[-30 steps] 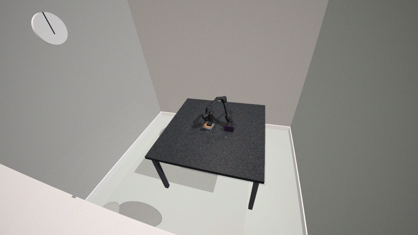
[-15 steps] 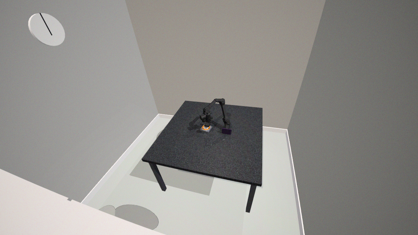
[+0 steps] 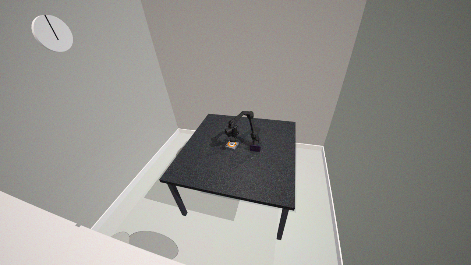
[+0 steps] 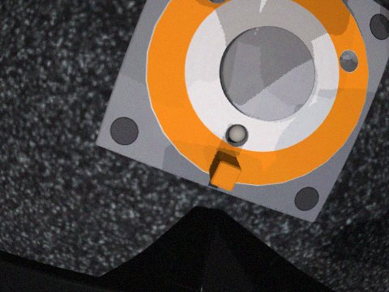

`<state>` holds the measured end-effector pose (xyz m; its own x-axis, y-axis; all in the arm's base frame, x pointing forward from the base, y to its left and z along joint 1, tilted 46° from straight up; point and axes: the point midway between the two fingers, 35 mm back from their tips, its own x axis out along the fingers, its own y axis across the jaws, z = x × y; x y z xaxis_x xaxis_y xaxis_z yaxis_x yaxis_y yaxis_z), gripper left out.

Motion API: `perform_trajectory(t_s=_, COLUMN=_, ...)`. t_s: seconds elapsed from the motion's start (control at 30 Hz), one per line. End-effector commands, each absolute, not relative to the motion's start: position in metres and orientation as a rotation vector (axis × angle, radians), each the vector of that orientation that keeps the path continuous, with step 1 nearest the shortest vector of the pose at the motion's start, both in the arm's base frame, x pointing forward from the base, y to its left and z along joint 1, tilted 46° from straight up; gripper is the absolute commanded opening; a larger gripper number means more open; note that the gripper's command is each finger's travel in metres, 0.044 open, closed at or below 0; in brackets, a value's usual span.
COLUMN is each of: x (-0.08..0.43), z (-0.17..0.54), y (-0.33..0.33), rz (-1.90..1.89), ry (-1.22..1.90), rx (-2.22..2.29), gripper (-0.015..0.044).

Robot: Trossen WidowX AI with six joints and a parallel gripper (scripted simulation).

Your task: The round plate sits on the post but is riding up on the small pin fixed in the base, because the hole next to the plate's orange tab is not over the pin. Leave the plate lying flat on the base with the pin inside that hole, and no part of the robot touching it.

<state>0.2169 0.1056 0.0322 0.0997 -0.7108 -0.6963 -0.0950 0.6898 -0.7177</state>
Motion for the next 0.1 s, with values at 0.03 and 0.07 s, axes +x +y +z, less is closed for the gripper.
perform_trajectory(t_s=0.03, x=0.2170, z=0.0319, y=0.1053, rz=-0.517, ry=1.421, rx=-0.724, gripper=0.0000)
perform_trajectory(t_s=0.07, x=0.2170, z=0.0319, y=0.1053, rz=-0.517, ry=1.421, rx=-0.724, gripper=0.0000)
